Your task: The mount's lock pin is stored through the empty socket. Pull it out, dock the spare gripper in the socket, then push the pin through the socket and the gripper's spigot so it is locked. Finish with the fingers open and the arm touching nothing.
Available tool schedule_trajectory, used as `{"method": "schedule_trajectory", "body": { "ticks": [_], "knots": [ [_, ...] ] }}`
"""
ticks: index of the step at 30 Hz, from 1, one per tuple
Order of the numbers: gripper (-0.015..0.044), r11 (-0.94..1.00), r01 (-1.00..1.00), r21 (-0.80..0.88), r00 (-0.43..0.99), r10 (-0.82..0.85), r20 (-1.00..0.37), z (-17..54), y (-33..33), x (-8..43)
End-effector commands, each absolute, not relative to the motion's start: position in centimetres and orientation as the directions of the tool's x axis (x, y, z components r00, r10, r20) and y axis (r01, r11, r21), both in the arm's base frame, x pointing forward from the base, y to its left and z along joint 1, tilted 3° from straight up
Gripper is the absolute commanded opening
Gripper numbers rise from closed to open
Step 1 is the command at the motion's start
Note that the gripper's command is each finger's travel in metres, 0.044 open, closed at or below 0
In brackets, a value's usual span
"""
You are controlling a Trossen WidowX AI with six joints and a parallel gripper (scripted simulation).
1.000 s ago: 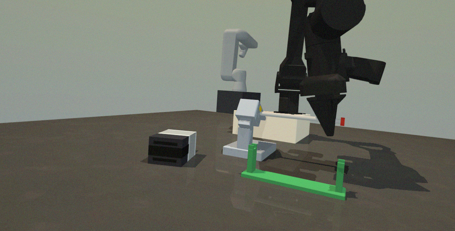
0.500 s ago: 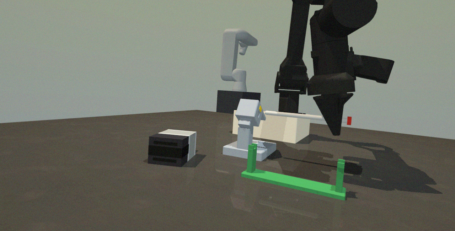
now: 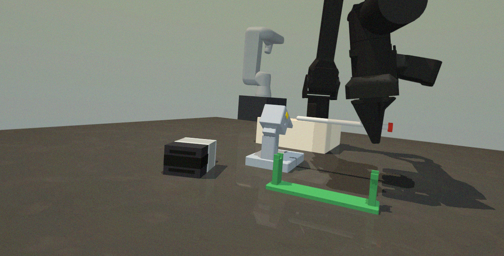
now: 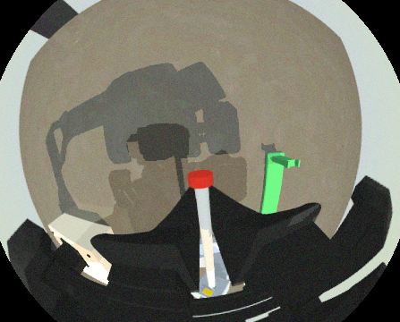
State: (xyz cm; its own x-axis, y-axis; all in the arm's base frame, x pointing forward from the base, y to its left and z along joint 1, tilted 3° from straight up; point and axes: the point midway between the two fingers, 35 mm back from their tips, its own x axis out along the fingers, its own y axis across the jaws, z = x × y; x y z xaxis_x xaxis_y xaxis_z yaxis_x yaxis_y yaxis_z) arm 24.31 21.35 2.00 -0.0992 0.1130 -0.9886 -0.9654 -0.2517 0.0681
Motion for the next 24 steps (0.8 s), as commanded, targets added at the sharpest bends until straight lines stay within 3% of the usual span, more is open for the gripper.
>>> {"method": "schedule_trajectory", "body": {
  "ticks": [1, 24],
  "knots": [
    [0.0, -0.25, -0.966, 0.064, -0.096, 0.116, -0.989, 2.6, 21.4, 24.4],
    [0.0, -0.249, -0.964, 0.09, -0.118, 0.099, -0.988, 3.9, 21.6, 24.6]
  ]
}}
